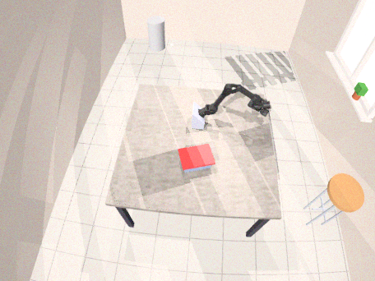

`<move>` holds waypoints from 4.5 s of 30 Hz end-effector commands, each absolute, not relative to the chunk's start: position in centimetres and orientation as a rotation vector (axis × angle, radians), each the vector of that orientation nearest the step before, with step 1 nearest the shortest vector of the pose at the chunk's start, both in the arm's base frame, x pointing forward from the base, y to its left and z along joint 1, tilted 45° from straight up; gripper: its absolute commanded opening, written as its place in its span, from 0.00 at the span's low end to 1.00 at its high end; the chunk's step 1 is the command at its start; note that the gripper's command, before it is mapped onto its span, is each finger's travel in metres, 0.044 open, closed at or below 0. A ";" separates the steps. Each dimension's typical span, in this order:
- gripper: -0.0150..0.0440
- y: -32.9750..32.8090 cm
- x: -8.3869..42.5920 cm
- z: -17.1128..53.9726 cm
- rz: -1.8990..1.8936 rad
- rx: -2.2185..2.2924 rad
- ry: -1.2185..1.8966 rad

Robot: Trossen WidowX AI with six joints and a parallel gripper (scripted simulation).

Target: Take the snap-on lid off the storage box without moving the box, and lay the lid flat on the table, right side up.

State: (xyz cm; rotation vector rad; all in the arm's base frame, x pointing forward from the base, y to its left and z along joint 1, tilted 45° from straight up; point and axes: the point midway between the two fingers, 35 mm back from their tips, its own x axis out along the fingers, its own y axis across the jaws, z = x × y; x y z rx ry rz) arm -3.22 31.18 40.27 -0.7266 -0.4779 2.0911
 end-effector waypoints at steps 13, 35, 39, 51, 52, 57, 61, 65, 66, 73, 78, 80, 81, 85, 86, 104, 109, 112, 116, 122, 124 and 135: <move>0.65 28.9 12.6 40.8 1.691 -0.394 -0.016; 0.65 15.2 33.0 27.7 1.041 0.272 0.649; 0.65 10.4 35.2 23.7 0.889 0.491 0.773; 0.65 -2.8 35.5 13.6 0.454 1.167 0.953; 0.65 -3.9 35.1 12.7 0.414 1.236 0.957; 0.65 -8.6 32.8 9.1 0.241 1.546 0.949; 0.65 -12.3 29.8 6.0 0.082 1.867 0.895; 0.65 -14.2 27.4 3.5 -0.032 2.052 0.857; 0.65 -14.5 27.0 3.6 -0.034 2.105 0.831; 0.65 -14.7 26.7 3.7 -0.035 2.146 0.810; 0.65 -14.7 26.7 3.7 -0.035 2.146 0.810; 0.65 -14.7 26.9 3.9 -0.032 2.121 0.813; 0.65 -14.7 26.8 3.8 -0.034 2.134 0.811; 0.65 -13.9 26.9 2.5 -0.038 2.145 0.812; 0.65 -13.4 27.1 1.7 -0.040 2.145 0.812; 0.65 -10.4 27.4 -0.7 -0.036 2.146 0.813; 0.65 -10.2 28.0 -1.2 -0.043 2.141 0.819; 0.65 -10.0 28.4 -1.4 -0.046 2.138 0.823; 0.65 -9.7 28.9 -1.7 -0.050 2.135 0.826; 0.65 -9.2 29.7 -2.1 -0.054 2.133 0.828; 0.65 -9.1 30.0 -2.2 -0.054 2.132 0.828; 0.65 -8.0 31.3 -2.5 -0.050 2.136 0.822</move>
